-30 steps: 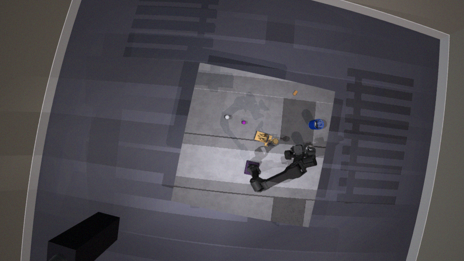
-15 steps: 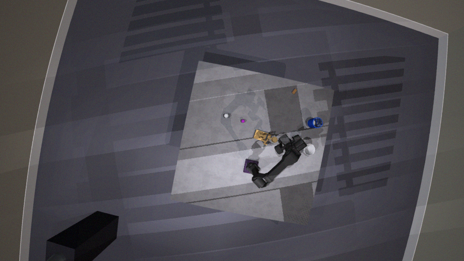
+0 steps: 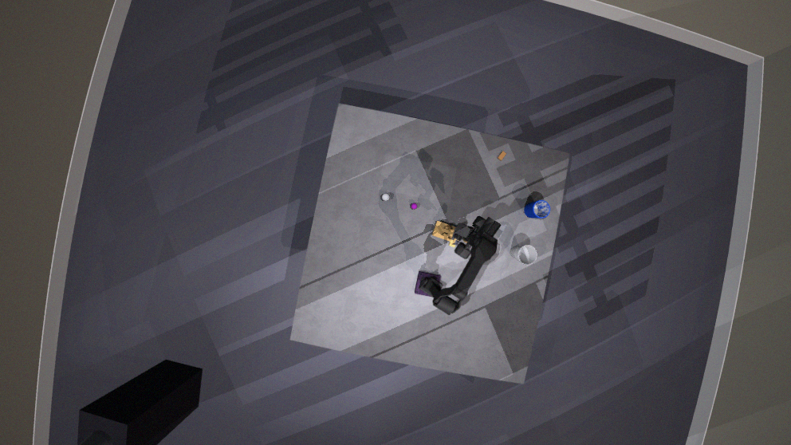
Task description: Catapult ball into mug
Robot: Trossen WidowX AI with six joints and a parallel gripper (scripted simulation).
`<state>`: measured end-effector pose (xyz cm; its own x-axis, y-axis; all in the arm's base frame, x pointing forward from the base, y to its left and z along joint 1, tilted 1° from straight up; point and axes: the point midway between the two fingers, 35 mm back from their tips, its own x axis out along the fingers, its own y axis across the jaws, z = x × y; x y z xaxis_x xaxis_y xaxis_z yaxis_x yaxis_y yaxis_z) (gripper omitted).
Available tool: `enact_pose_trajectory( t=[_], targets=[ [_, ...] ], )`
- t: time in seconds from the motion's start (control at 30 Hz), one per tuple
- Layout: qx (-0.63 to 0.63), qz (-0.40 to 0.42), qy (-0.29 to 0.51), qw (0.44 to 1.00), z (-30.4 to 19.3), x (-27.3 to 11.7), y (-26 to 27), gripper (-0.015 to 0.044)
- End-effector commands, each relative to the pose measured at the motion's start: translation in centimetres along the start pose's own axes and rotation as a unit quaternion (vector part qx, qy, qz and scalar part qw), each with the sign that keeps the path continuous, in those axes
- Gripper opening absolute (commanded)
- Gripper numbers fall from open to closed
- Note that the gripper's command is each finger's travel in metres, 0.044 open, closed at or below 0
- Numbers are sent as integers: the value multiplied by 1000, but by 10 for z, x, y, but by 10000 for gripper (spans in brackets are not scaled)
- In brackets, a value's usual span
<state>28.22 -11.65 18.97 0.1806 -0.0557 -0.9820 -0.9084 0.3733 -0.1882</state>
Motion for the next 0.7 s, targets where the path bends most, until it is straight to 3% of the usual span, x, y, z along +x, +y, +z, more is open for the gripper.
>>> enact_pose_trajectory(
  t=[0.0, 0.37, 0.67],
  targets=[
    [-65, 44, 4, 997, 19, 14, 12, 440],
    [-114, 76, 7, 991, 33, 22, 23, 440],
    [-114, 76, 7, 991, 33, 22, 23, 204]
  ],
)
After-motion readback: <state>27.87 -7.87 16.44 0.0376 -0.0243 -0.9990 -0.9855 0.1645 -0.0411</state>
